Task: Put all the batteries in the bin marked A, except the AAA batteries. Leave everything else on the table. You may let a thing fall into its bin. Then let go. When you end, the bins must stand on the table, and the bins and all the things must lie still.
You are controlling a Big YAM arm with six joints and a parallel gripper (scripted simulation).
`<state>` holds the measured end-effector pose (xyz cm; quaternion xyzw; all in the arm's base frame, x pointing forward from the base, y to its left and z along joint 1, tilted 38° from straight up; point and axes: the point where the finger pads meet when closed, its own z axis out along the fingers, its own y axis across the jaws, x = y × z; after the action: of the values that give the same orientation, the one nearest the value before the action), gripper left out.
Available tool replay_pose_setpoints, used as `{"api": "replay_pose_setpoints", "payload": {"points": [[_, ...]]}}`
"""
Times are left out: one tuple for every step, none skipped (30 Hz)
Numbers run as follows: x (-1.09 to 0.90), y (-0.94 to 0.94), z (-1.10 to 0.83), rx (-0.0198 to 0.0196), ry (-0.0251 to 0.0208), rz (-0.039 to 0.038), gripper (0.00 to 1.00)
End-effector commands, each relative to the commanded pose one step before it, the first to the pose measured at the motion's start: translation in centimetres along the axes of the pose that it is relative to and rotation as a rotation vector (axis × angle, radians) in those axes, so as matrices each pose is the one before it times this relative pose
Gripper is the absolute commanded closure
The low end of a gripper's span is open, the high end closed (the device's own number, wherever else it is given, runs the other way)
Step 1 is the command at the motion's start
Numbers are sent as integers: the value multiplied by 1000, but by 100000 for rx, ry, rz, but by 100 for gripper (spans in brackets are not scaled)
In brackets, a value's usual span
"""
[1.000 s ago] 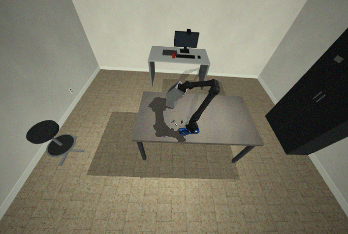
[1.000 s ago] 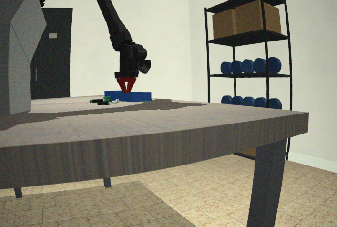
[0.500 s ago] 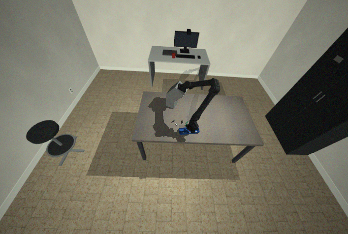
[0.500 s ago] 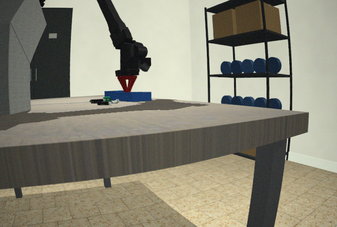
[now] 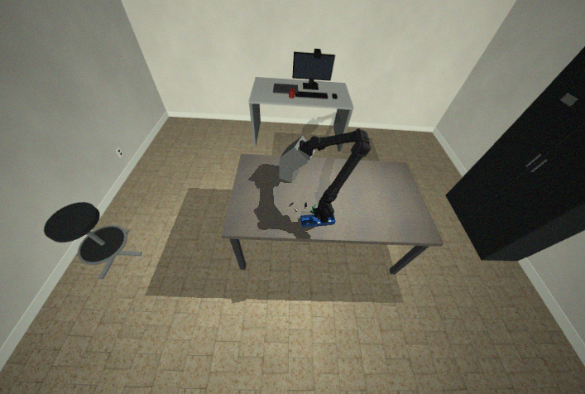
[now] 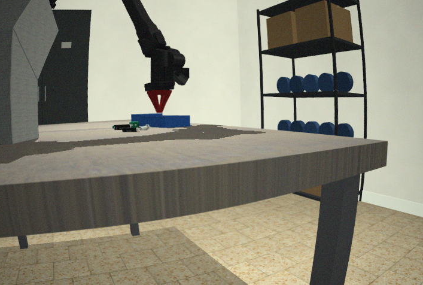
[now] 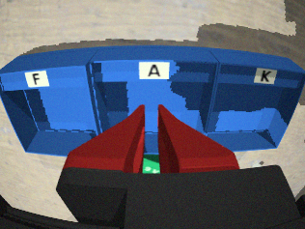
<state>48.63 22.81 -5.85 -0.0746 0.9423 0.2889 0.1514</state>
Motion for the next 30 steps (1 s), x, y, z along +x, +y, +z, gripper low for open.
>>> {"api": "replay_pose_setpoints", "payload": {"points": [[-749,-451,-1862,282,-1965,424,91],[2,2,-397,-9,0,-6,91],[2,0,-398,4,-3,-6,91],[2,0,-398,4,-3,-6,91],[2,0,-398,4,-3,-6,91],[1,0,-398,4,-3,-6,91],[12,0,-352,4,-2,-6,91],[11,1,-30,0,1,0,91],[196,464,216,-349,547,-818,91],[970,570,1055,-418,2648,-951,91],[0,0,0,0,0,0,91],[0,0,0,0,0,0,91],[568,-877,527,723,1395,2160,91],[-112,-365,-162,246,-422,804,91],[-44,-154,-60,90,-210,233,91],[-38,8,3,-50,-228,-121,91],[-31,-6,4,-33,-170,-97,91],[-338,250,-333,-205,-978,-552,91],[-488,383,-505,-290,-1365,-776,91],[28,1576,2,-411,78,-449,91],[104,474,-3,108,283,175,91],[36,499,-4,-9,18,18,91],[-110,548,-21,-73,-217,-111,91],[-133,559,-24,-87,-252,-128,91],[23,506,-5,-23,-17,1,91],[23,507,-5,-23,-17,1,91],[-17,522,-10,-43,-77,-31,91],[0,0,0,0,0,0,91],[0,0,0,0,0,0,91],[382,125,493,358,1150,622,91]]}}
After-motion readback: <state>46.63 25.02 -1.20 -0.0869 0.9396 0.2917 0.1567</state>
